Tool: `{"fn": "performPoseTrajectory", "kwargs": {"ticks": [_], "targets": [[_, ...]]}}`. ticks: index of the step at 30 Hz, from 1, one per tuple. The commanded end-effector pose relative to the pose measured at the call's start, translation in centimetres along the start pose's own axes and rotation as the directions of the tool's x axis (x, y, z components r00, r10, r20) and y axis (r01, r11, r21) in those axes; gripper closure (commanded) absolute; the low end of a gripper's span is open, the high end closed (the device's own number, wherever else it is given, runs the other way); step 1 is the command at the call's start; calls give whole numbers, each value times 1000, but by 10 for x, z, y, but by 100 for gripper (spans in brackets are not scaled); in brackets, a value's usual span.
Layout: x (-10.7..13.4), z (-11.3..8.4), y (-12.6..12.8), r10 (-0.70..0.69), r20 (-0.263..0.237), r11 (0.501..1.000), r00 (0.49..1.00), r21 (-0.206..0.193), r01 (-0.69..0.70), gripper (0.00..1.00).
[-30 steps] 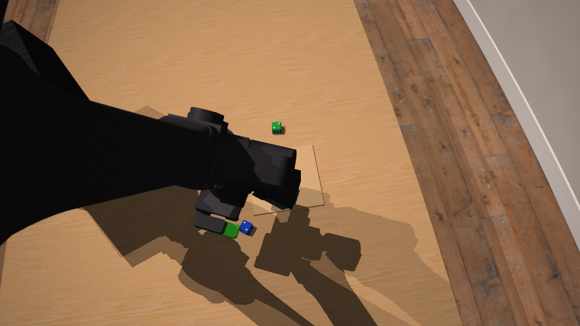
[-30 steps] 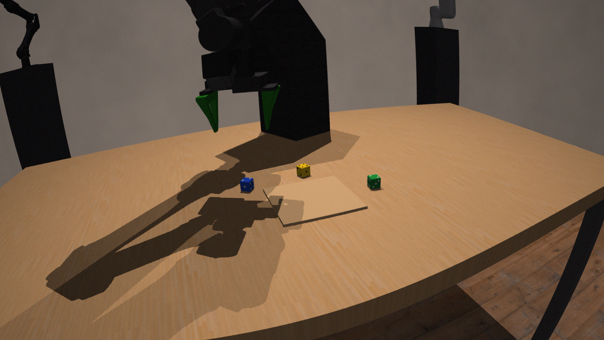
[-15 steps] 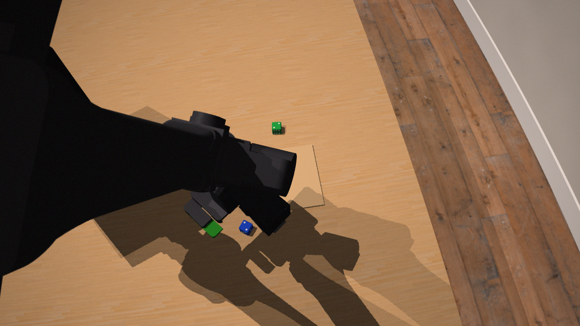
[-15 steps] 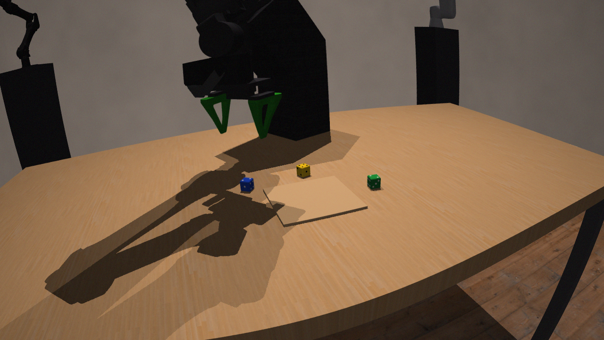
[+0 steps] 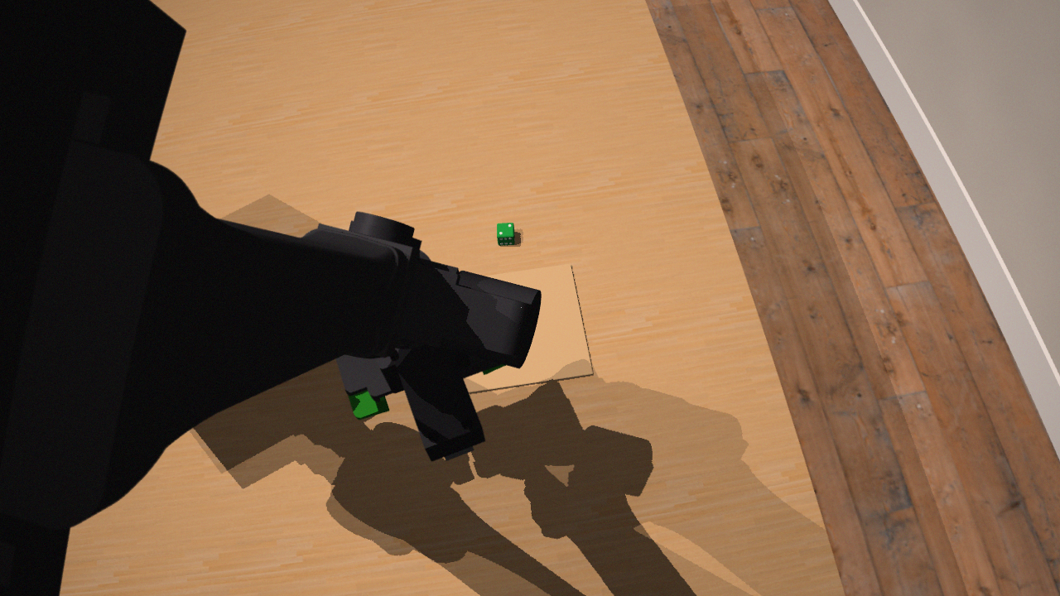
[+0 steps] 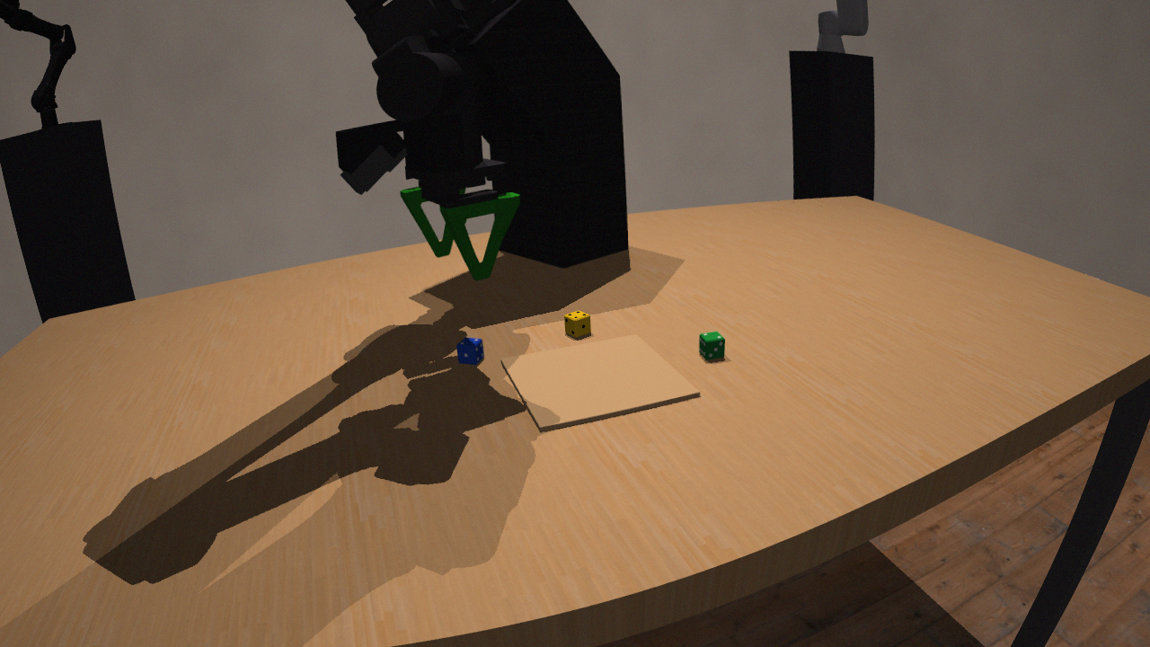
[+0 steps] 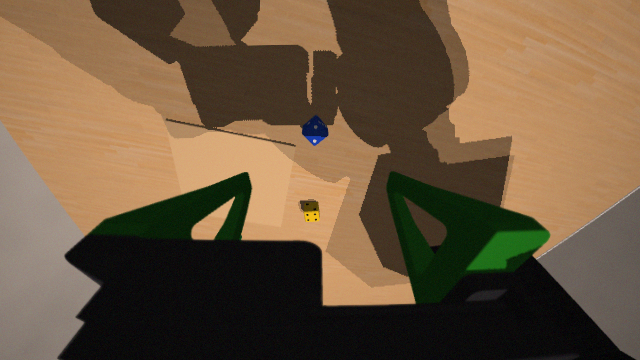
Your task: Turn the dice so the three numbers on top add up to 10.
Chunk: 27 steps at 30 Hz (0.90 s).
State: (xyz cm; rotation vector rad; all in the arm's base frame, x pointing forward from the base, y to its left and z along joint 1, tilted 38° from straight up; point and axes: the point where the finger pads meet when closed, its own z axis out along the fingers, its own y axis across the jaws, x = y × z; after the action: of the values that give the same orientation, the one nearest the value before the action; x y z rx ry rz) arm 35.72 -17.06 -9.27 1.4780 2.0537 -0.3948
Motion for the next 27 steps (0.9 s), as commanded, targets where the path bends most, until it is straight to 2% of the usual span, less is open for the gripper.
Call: {"fn": "performPoseTrajectory", "kwargs": {"ticks": [1, 3, 4, 8, 9, 12, 13, 17, 20, 21, 23, 27], "targets": [[-4, 3, 5, 158, 9, 987, 987, -15, -158, 0], [-4, 3, 6, 178, 9, 984, 984, -17, -178, 0], [0, 1, 12, 235, 3, 972, 972, -30, -235, 0], [-4, 7, 5, 378, 5, 926, 926, -16, -378, 0], [-4, 7, 5, 378, 5, 926, 926, -16, -378, 0], [-4, 9, 6, 483, 3, 876, 876, -21, -482, 0], [-4, 9, 6, 485, 3, 874, 874, -21, -485, 0], [-4, 13, 3, 610, 2, 792, 792, -15, -610, 0], [-4, 13, 3, 612, 3, 791, 791, -15, -612, 0], [-8, 6, 14, 642, -6, 766, 767, -45, -641, 0], [-1, 14, 6, 689, -4, 725, 725, -19, -689, 0], [-4, 16, 4, 754, -2, 657, 657, -19, -754, 0]]}}
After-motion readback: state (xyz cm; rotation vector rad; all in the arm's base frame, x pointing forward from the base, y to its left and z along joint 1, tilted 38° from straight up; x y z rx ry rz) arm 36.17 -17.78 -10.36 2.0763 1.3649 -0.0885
